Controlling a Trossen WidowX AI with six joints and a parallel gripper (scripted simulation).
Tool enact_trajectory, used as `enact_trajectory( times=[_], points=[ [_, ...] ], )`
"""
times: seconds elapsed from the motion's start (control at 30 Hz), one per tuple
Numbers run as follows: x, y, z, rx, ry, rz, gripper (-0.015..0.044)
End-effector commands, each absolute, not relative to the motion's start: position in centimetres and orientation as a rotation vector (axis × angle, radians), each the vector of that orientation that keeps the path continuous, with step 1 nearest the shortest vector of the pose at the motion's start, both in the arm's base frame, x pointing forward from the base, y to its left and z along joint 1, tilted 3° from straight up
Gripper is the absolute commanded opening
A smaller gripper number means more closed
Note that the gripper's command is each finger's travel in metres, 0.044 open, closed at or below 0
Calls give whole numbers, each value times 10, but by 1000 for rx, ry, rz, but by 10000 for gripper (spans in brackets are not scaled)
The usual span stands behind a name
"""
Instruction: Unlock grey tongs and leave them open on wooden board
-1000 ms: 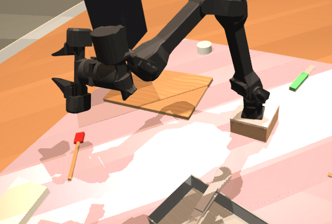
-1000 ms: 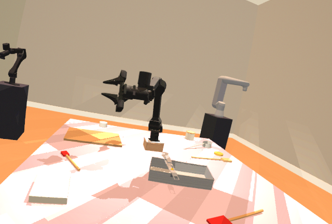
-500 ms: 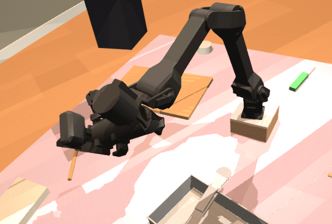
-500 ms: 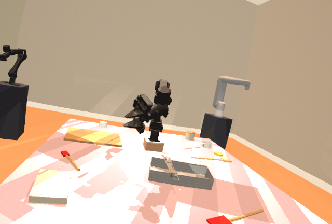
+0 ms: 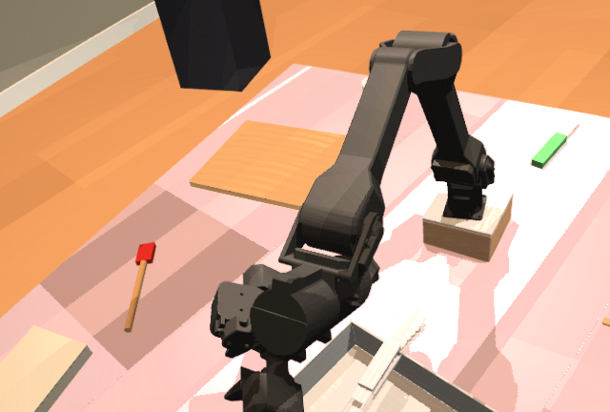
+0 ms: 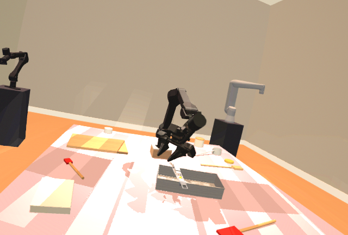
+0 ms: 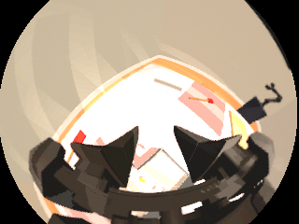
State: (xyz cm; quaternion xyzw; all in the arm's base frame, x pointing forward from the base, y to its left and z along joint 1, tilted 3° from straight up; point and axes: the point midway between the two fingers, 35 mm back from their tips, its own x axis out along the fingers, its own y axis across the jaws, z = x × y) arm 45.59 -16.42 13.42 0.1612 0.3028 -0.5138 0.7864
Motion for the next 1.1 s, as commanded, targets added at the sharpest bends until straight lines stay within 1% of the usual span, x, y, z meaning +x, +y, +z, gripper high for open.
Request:
enact_trajectory(
  times=[0.0,0.27,1.07],
  points=[
    [447,-100,95,-32,1100,-832,260],
    [415,-37,68,-443,1509,-442,260],
    [415,-32,66,-454,1519,-429,260]
  ],
)
